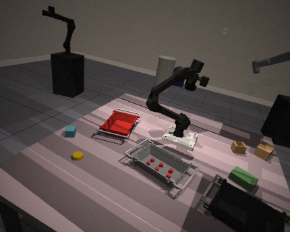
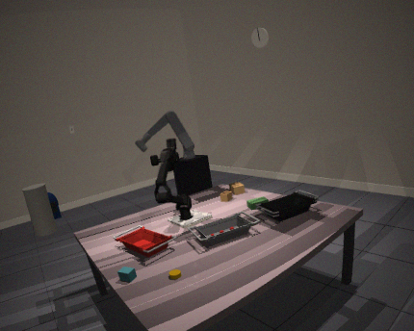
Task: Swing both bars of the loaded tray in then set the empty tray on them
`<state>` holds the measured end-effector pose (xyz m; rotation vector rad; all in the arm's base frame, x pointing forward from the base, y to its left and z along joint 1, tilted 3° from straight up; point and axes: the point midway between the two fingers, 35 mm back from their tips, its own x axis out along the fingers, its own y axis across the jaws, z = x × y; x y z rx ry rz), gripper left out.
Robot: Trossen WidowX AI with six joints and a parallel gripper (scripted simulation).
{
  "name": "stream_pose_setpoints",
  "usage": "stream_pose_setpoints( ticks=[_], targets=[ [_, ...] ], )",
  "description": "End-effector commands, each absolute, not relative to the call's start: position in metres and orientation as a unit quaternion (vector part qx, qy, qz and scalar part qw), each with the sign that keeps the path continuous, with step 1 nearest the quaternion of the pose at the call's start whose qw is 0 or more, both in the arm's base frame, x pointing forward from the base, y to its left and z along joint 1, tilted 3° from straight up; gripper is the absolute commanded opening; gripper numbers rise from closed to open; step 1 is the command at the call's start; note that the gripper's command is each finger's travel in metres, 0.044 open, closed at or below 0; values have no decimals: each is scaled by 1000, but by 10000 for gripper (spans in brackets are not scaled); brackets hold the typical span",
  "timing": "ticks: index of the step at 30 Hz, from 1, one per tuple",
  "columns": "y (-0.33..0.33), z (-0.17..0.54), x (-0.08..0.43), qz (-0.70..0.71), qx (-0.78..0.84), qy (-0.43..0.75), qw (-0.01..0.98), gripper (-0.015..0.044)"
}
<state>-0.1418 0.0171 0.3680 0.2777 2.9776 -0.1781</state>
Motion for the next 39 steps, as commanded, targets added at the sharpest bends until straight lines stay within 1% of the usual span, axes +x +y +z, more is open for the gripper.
stream_pose_setpoints(
  ticks=[1,8,12,15,19,26,33,39],
  targets=[
    [17,368,-142,-59,92,991,73,374],
    [19,368,-142,-57,97,991,74,190],
    [63,367,-140,-8,183,977,106,89],
    [102,365,-129,31,255,956,145,89],
    [150,359,-103,69,339,915,206,89],
    [215,342,-28,96,449,825,330,89],
    [241,319,69,99,488,727,473,89],
    [230,295,156,69,479,656,579,89]
  ],
)
